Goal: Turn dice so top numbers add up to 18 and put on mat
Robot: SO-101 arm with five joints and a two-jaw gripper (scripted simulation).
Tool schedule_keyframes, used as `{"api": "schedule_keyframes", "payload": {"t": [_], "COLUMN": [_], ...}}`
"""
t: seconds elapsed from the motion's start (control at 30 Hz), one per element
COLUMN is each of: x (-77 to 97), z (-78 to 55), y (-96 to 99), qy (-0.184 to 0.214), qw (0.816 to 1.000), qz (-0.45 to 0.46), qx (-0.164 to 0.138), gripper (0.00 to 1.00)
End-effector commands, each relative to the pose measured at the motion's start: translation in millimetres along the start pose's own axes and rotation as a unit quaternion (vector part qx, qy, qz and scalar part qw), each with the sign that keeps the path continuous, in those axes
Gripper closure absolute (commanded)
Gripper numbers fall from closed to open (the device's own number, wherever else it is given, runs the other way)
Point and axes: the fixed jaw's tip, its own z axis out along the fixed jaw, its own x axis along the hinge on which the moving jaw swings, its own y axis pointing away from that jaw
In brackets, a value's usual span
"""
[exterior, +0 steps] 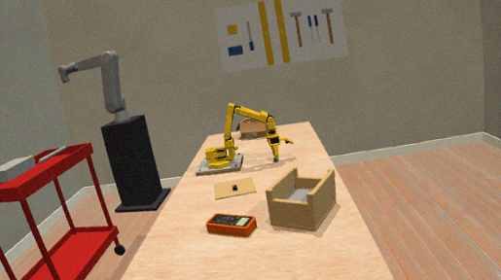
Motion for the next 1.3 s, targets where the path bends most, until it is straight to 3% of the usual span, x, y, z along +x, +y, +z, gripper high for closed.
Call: {"api": "schedule_keyframes", "payload": {"t": [0.0, 0.73, 1.27], "x": [3.9, 4.8, 4.7], "z": [8.5, 15.0, 15.0], "y": [2.4, 2.3, -2.1], "qy": [0.011, 0.011, 0.011], "qw": [1.0, 1.0, 1.0], "qz": [-0.008, -0.008, -0.008], "qx": [-0.002, -0.002, -0.003], "gripper": [0.75, 0.75, 0.83]}}
